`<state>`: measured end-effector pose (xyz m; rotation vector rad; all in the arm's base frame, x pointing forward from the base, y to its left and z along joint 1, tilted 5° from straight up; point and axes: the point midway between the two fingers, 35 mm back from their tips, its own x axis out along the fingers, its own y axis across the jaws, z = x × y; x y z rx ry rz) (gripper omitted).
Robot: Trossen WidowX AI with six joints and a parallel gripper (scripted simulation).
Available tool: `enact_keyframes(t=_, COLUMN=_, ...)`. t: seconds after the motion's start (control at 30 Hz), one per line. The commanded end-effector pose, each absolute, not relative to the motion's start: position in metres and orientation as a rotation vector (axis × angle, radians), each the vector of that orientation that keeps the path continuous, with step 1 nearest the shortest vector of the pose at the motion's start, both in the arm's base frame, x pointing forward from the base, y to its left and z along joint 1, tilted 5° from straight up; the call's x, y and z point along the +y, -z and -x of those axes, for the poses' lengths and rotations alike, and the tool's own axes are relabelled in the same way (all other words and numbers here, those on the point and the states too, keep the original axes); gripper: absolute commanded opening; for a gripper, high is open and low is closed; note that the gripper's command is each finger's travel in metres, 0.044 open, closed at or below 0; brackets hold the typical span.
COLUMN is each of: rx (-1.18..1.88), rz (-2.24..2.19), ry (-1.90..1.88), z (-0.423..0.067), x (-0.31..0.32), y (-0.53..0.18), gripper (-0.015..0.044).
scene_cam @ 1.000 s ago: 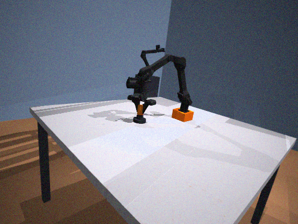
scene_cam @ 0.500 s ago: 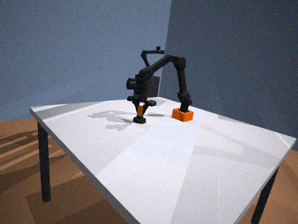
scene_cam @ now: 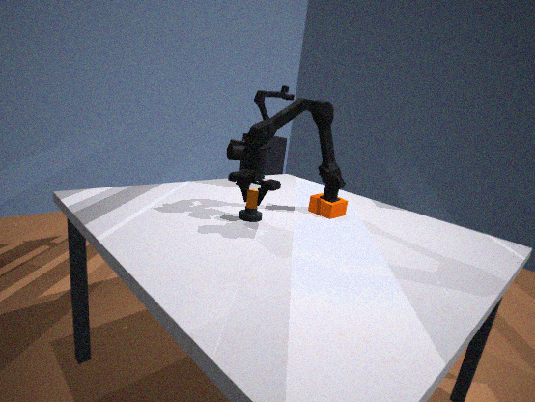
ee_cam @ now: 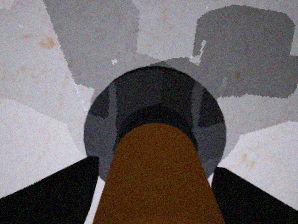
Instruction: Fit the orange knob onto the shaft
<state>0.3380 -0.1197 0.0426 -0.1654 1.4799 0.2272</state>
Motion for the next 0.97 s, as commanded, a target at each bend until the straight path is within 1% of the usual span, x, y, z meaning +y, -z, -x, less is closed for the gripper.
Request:
enact_keyframes(t=0.0, rx=1.480, rz=0.165, ry=-0.227, z=-0.338, x=-0.120, y=-0.043, gripper=0.0341)
enact_keyframes(t=0.13, rx=1.480, rz=0.165, ry=-0.227, z=-0.338, x=-0.120, y=-0.043, gripper=0.0440)
enact_keyframes(t=0.33, rx=1.480, rz=0.165, ry=-0.227, z=-0.338, x=-0.120, y=-0.045, gripper=0.0440)
enact_keyframes(t=0.57, rx=1.480, rz=0.166, ry=-0.227, z=-0.331, x=-0.125, y=-0.135, gripper=0.0440)
enact_keyframes(t=0.93, rx=1.480, rz=0.166, ry=-0.227, z=-0.333, x=-0.126, y=-0.137, gripper=0.0440)
